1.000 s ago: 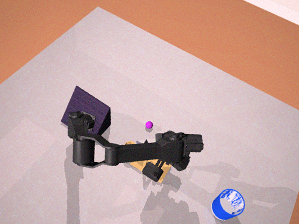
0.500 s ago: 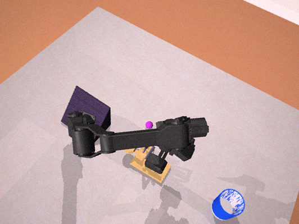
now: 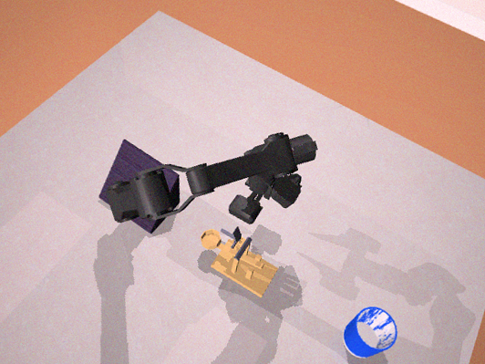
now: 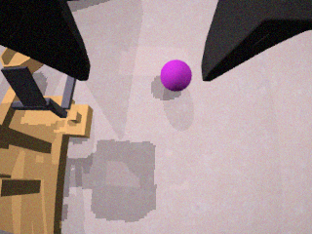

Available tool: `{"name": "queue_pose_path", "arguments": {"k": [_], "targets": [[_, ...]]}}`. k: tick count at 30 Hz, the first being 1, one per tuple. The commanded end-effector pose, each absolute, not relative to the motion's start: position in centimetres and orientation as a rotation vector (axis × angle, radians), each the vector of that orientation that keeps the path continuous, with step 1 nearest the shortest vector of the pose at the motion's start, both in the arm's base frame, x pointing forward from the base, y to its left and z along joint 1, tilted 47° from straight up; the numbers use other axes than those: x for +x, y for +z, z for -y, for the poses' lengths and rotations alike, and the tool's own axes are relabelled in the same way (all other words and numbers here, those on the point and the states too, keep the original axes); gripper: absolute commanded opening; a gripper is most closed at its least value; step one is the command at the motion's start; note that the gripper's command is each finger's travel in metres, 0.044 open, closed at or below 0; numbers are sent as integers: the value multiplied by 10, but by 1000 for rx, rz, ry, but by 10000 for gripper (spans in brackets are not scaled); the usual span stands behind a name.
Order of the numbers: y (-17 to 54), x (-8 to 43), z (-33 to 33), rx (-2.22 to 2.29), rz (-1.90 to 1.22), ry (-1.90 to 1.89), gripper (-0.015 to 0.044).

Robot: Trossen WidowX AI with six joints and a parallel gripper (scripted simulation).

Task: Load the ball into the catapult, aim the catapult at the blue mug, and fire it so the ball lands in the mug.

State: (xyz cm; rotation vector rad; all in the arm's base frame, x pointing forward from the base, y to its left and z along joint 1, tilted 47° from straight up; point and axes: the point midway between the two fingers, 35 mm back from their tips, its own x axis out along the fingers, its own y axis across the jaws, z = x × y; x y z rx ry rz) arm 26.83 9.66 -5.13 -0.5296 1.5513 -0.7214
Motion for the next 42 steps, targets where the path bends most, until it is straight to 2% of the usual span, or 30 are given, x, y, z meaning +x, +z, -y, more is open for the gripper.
{"name": "queue_pose_path", "arguments": {"k": [1, 42], "targets": [[-91, 229, -99, -518, -1553, -756, 300], [-127, 216, -59, -519, -1551, -760, 300]]}}
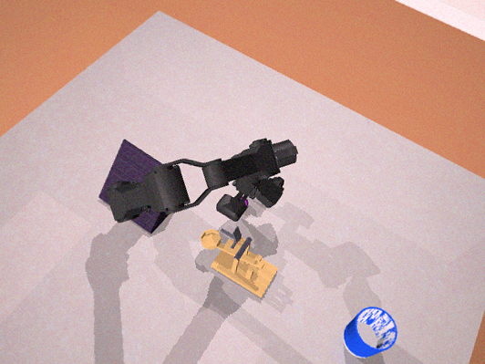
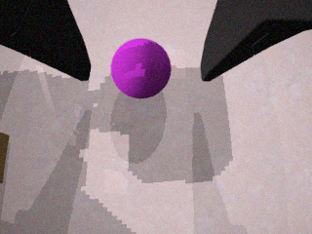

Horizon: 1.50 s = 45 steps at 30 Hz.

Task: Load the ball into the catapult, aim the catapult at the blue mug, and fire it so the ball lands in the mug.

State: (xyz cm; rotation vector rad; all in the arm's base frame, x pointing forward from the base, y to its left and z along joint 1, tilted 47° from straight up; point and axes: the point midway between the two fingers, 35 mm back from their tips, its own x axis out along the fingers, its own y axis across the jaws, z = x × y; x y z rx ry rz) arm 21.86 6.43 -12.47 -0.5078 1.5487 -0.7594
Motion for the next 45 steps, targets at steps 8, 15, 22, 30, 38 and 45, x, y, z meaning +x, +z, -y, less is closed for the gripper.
{"name": "queue_pose_path", "arguments": {"k": [8, 15, 22, 30, 38, 45], "targets": [[-128, 216, -59, -519, -1551, -760, 142], [-128, 216, -59, -519, -1551, -760, 96], [-111, 223, -80, -517, -1552, -757, 0], [-74, 230, -119, -516, -1554, -755, 0], [-39, 228, -147, -517, -1554, -757, 0], [-27, 231, -129, -510, -1597, -780, 0]]}}
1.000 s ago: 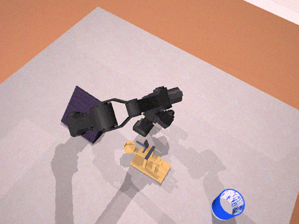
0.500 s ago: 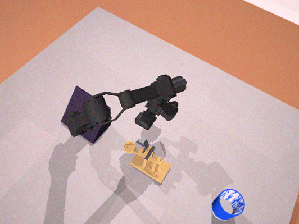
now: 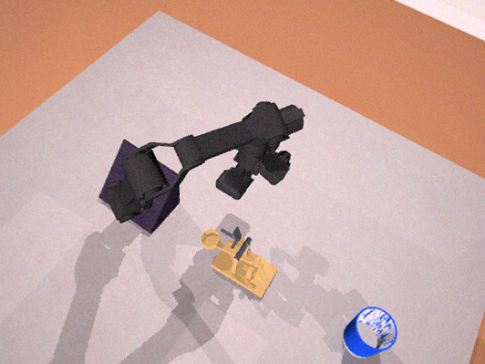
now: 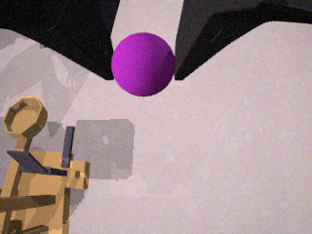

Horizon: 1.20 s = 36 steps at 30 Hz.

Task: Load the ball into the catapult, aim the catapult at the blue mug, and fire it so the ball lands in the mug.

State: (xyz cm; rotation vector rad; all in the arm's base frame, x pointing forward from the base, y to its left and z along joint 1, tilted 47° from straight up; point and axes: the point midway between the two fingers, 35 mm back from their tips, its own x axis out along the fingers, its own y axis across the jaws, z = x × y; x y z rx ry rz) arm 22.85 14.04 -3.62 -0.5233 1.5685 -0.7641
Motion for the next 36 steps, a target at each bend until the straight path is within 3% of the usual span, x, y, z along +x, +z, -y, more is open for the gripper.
{"name": "queue_pose_path", "arguments": {"k": [1, 21, 36], "targets": [[-24, 232, -124, -508, -1609, -786, 0], [36, 218, -22, -425, -1872, -878, 0], [26, 213, -6, -421, -1880, -880, 0]]}}
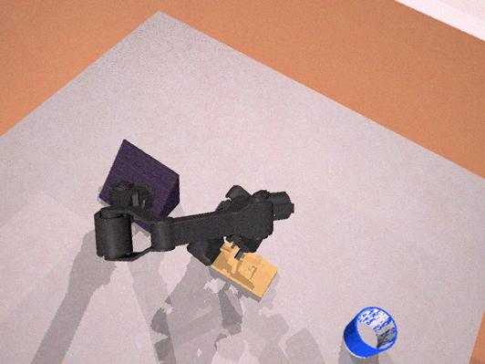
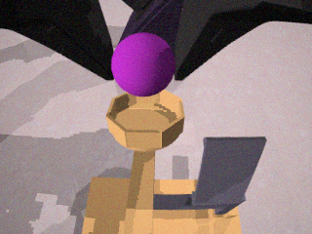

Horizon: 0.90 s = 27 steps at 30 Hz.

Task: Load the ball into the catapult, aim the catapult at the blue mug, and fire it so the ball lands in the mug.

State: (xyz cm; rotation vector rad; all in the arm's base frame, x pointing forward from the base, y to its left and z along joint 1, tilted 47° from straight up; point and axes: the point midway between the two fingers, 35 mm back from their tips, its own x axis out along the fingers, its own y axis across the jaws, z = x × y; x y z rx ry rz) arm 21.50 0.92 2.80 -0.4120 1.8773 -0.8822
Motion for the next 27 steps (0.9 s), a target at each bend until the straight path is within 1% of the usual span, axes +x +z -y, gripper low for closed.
{"name": "queue_pose_path", "arguments": {"k": [1, 15, 24, 27], "targets": [[25, 213, -6, -421, -1880, -880, 0], [20, 214, -1, -412, -1876, -882, 0], [20, 214, -1, -412, -1876, -882, 236], [32, 219, -15, -403, -1844, -844, 315]]}}
